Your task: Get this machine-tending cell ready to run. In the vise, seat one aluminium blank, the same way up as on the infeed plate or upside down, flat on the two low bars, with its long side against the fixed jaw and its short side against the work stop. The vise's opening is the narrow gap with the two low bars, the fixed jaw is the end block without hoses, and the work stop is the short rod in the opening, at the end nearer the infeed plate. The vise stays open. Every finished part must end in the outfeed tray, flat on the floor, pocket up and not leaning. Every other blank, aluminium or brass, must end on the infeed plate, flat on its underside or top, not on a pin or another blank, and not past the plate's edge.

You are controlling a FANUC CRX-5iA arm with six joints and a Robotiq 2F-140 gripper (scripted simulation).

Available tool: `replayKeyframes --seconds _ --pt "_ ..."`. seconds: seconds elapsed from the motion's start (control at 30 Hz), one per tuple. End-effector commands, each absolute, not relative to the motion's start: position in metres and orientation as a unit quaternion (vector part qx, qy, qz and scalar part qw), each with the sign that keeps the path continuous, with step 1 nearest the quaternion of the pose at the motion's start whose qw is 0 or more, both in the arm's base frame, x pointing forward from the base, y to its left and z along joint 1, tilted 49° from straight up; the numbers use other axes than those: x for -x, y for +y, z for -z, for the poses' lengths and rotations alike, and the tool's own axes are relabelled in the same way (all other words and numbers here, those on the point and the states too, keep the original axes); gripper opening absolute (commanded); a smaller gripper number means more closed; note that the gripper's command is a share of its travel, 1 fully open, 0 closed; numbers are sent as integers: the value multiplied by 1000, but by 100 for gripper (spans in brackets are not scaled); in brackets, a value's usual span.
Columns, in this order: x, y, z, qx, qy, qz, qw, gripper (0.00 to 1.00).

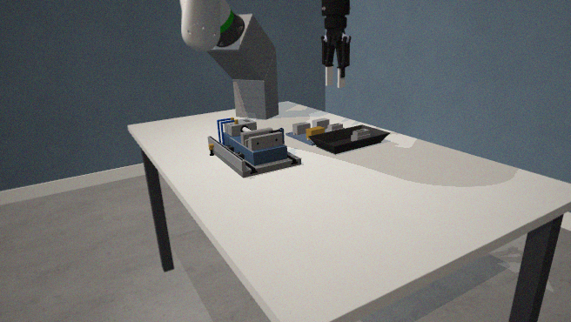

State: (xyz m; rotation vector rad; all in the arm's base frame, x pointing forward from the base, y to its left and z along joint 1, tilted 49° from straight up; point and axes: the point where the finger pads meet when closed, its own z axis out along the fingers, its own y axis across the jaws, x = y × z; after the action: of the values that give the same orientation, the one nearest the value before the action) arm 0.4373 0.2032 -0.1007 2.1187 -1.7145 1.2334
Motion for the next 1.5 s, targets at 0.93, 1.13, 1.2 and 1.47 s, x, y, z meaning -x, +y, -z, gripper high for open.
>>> replayKeyframes --seconds 0.93,1.13,1.2,1.47 --pt "-473 163 147 -706 -572 -411 75 40" --pt "-483 152 160 -706 -572 -411 75 40" --pt "-485 150 162 -706 -572 -411 75 40" --pt "-497 136 178 -706 -572 -411 75 40"
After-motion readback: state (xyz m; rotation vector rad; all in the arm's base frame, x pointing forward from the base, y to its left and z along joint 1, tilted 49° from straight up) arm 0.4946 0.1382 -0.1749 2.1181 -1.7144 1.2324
